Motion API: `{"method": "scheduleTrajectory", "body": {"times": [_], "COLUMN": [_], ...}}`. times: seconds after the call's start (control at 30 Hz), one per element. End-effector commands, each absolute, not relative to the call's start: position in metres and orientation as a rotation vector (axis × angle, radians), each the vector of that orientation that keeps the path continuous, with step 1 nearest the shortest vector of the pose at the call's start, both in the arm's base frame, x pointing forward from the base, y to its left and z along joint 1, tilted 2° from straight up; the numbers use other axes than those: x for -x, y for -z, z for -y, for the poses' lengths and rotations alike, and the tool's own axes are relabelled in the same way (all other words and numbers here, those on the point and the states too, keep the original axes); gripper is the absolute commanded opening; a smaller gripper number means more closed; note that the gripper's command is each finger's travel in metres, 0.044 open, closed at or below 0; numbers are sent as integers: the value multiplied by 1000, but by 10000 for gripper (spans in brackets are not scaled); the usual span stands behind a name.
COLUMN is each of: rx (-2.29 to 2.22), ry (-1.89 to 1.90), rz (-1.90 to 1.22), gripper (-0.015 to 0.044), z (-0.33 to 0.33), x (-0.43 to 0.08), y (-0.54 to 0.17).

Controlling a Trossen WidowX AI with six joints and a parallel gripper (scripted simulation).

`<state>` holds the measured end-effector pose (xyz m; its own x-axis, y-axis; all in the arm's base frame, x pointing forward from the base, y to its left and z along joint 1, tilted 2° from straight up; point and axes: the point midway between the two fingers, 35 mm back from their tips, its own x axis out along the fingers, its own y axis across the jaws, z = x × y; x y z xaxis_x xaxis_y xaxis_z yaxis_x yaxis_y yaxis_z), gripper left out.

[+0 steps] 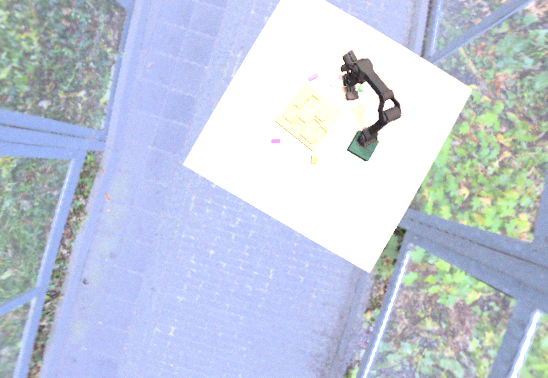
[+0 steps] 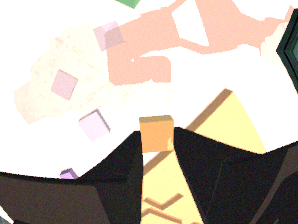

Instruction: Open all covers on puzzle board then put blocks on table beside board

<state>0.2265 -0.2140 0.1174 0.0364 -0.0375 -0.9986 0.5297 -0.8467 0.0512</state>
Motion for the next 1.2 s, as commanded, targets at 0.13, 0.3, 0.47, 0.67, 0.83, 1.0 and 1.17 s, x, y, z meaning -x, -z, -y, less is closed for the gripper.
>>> {"method": "scheduleTrajectory", "body": {"times": [0.13,0.3,0.47,0.67,0.83,1.0,1.17], "rx": [-1916,-1916,-1916,-1916,-1916,-1916,-1916], "ry": [1847,1847,1847,1847,1847,1847,1847], "rz": [-496,-495,-495,-495,-495,-495,-495], "gripper": [80,80,80,80,80,80,80], "z": [215,217,218,219,219,220,220], "x": [-225,-226,-227,-228,-229,-229,-230], "y": [-111,-103,-95,-85,-77,-69,-60]}}
